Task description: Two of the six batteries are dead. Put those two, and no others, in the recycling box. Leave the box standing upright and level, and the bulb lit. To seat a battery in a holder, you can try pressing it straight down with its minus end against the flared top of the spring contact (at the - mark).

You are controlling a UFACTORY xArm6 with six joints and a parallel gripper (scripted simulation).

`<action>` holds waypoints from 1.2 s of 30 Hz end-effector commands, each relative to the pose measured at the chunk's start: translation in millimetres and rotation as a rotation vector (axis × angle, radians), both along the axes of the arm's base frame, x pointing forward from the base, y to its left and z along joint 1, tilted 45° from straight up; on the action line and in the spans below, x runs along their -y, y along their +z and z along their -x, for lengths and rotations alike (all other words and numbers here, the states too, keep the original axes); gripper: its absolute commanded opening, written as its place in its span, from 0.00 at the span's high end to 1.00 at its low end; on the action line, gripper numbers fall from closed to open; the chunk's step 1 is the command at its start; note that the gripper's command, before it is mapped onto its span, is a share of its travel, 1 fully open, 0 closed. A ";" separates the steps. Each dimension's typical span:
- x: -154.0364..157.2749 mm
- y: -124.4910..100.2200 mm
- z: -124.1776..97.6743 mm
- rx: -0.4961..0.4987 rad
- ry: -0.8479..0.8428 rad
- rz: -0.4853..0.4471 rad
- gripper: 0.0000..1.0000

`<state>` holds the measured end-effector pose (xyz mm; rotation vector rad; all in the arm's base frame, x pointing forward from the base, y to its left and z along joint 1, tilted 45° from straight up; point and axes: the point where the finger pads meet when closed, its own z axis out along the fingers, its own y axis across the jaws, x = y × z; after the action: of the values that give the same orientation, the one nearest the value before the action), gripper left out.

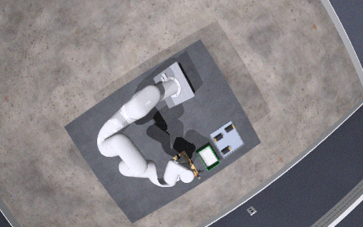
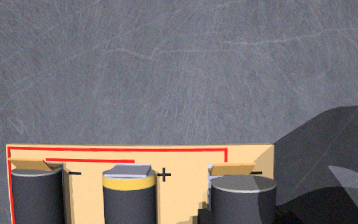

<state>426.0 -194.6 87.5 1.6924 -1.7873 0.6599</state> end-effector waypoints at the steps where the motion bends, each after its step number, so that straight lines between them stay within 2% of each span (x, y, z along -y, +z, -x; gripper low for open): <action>1: 0.9 -0.2 -1.9 0.005 0.002 0.000 0.72; 20: 4.1 -3.4 -1.5 0.005 0.002 0.000 0.72; 36: 20.9 -20.2 0.2 0.005 0.002 0.000 0.72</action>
<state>424.4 -213.2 68.9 1.6932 -1.7877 0.6608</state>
